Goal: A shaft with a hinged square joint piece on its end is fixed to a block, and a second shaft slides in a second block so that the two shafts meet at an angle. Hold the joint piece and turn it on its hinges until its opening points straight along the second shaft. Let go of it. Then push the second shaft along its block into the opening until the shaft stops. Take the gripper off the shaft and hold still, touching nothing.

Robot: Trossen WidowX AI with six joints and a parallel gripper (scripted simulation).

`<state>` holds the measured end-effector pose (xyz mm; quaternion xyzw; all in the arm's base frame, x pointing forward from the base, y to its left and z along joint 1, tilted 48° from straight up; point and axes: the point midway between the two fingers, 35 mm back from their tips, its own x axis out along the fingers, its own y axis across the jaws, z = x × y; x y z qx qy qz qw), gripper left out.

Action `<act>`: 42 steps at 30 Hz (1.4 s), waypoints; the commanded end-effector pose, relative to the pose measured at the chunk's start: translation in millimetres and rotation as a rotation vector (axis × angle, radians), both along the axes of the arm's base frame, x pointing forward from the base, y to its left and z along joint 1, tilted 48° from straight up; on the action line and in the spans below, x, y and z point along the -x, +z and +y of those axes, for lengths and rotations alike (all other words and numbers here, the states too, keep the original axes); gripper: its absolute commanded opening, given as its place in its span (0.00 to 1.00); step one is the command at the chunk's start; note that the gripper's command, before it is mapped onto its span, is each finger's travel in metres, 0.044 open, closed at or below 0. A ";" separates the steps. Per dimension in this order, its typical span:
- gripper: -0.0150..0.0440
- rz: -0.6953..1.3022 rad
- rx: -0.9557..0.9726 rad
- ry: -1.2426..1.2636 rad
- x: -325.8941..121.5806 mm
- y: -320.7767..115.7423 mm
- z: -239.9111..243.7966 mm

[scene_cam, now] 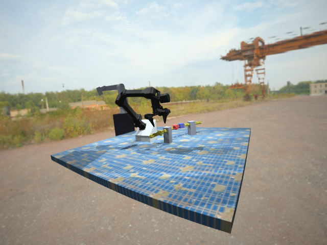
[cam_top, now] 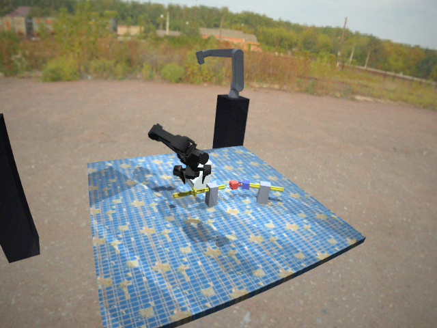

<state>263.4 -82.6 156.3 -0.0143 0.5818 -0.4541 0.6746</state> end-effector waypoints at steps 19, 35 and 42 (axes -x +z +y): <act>1.00 0.311 0.102 0.268 21.6 55.9 -40.5; 1.00 -0.039 0.162 -0.154 21.7 39.4 -60.3; 1.00 -0.193 0.192 -0.338 22.5 32.1 -69.2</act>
